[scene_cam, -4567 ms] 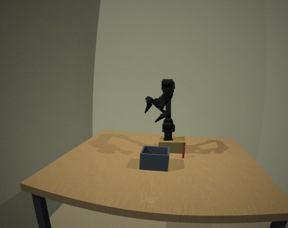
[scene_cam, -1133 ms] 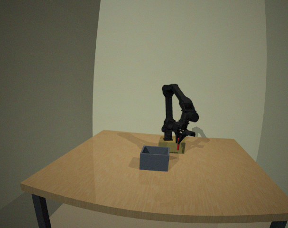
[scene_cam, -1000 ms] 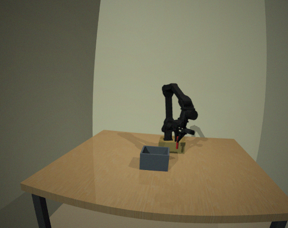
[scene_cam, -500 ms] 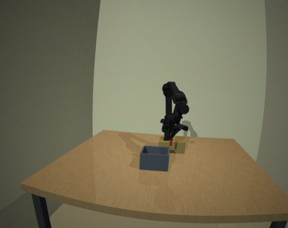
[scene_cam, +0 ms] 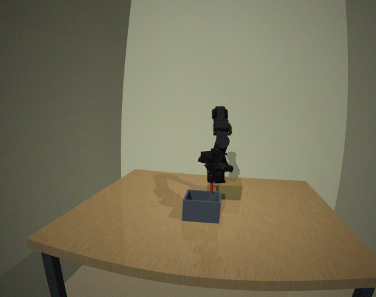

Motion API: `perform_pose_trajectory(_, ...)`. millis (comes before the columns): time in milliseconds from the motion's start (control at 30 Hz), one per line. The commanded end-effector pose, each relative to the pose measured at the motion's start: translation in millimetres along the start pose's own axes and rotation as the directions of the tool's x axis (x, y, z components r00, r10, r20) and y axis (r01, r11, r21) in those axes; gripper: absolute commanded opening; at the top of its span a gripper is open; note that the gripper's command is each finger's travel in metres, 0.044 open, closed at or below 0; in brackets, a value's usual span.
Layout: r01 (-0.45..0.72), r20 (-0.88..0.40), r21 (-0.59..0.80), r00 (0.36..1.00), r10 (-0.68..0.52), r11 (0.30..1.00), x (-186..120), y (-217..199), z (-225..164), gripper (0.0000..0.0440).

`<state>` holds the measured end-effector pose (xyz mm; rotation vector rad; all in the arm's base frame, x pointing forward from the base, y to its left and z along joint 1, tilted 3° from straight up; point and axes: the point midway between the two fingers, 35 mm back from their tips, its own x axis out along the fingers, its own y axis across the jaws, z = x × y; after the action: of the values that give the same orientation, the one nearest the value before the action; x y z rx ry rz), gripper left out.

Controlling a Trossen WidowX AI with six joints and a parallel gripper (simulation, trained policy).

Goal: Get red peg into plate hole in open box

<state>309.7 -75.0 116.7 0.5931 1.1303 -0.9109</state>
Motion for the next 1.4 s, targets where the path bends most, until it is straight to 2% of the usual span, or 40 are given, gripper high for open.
perform_pose_trajectory(0, -0.007, -0.003, 0.016, 1.000, 0.007, 1.000, 6, 1, 11, 0.0000)
perform_pose_trajectory(433, -0.005, -0.048, 0.067, 0.999, 0.008, 0.998, 45, 0, 35, 0.0002)
perform_pose_trajectory(500, -0.001, -0.058, 0.065, 0.998, 0.005, 0.998, 53, 0, 35, 0.0021)
perform_pose_trajectory(667, 0.016, -0.089, 0.039, 0.996, -0.013, 0.999, 72, -1, 34, 0.0132)
perform_pose_trajectory(933, 0.025, -0.093, 0.007, 0.995, -0.025, 1.000, 83, 2, 41, 0.0152)
perform_pose_trajectory(1333, -0.011, -0.038, -0.016, 0.999, 0.010, 1.000, 90, 17, 75, 0.0439)
perform_pose_trajectory(1367, -0.018, -0.027, -0.014, 0.999, 0.017, 1.000, 89, 19, 79, 0.0440)
